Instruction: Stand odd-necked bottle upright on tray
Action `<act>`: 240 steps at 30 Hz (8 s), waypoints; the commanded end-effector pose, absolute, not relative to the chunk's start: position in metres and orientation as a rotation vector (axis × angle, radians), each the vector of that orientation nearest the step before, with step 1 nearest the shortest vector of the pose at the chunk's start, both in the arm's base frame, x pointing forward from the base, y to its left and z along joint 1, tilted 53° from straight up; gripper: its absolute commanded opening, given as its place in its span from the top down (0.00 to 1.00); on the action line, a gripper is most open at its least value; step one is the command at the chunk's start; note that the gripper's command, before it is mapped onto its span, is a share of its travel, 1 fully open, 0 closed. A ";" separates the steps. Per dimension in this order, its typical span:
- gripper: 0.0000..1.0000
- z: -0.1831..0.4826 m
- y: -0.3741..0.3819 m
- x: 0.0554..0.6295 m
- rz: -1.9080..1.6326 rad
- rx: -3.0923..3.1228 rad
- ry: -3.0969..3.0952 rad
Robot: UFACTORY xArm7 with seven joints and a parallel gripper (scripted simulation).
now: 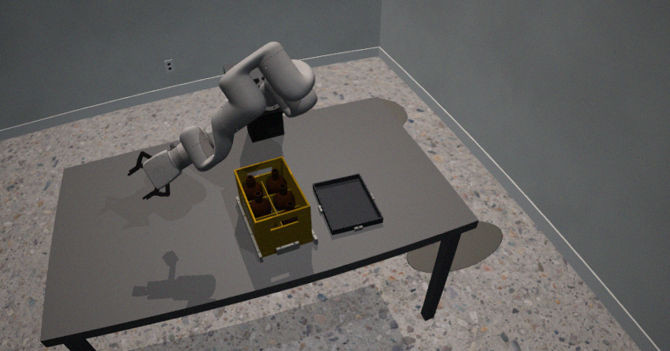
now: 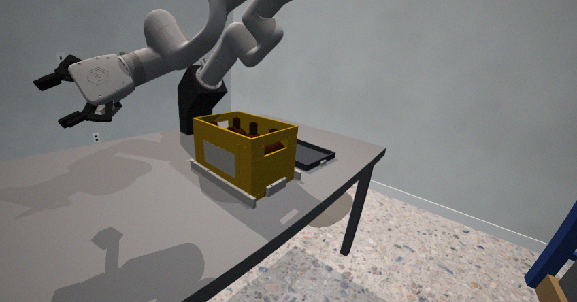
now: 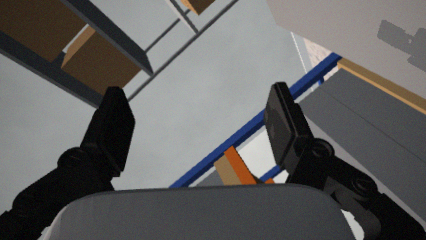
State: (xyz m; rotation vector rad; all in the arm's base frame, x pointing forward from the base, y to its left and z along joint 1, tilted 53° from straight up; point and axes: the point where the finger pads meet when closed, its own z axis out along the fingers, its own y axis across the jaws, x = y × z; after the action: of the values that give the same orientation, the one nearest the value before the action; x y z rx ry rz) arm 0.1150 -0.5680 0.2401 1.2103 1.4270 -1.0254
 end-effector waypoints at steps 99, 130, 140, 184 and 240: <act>0.00 0.187 -0.429 0.089 -0.337 1.923 1.184; 0.00 0.182 -0.406 0.096 -0.207 2.002 1.138; 0.00 0.182 -0.406 0.096 -0.207 2.002 1.138; 0.00 0.211 -0.216 0.180 0.964 2.352 0.820; 1.00 0.262 -0.206 0.213 1.091 2.364 0.788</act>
State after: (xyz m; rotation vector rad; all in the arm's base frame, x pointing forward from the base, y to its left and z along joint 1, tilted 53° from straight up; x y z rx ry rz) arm 0.1922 -0.1982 0.2310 2.3648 0.7918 1.1007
